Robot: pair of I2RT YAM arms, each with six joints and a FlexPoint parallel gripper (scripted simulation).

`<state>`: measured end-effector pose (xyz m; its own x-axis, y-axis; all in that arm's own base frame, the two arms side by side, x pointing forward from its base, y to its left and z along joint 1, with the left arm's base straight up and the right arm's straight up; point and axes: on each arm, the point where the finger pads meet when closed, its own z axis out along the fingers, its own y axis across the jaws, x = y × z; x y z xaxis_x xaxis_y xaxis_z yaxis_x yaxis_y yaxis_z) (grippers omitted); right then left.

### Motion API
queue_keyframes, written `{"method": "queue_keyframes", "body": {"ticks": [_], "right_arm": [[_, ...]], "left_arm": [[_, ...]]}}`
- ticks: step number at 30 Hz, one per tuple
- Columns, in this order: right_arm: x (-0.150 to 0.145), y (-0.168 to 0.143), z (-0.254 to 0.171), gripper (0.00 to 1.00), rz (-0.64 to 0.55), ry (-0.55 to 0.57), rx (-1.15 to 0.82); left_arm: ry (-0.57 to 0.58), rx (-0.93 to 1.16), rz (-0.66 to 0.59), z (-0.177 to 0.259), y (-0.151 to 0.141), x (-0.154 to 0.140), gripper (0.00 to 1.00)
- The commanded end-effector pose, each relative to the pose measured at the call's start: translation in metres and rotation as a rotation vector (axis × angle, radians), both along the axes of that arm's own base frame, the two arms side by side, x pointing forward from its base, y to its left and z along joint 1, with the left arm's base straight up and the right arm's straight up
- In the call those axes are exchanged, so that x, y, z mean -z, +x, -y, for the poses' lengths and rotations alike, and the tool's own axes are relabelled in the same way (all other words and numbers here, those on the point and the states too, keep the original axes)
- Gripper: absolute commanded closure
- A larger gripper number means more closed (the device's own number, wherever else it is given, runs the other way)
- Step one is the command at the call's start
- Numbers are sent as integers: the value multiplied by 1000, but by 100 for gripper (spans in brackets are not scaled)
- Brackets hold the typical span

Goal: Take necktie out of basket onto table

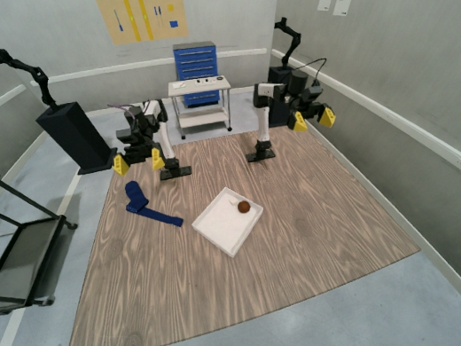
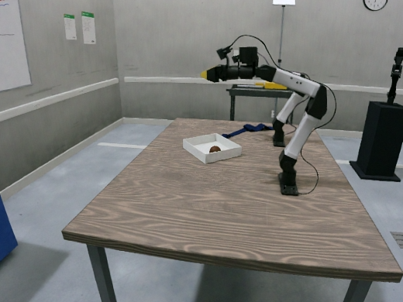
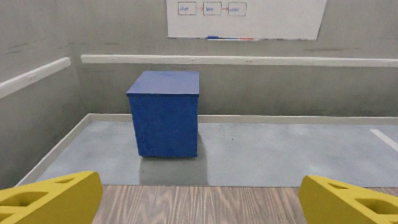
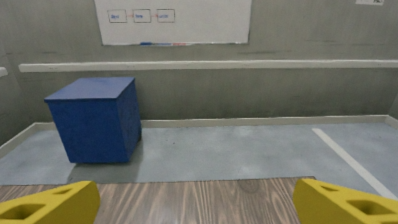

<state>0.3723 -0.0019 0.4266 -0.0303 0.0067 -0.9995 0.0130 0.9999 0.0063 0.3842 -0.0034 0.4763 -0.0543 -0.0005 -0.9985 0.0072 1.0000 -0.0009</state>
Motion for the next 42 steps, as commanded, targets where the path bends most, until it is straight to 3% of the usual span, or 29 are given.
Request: {"method": "queue_keyframes", "body": {"ticks": [1,19,42], "right_arm": [[-18,-5,-6,0,-13,-13,-22],[-54,-4,-8,0,-17,-12,-27],[-55,-3,-9,0,-21,-13,-30]], "left_arm": [[0,0,18,0,-7,-15,0],[0,0,18,0,-7,-15,0],[0,0,18,0,-7,-6,0]]}}
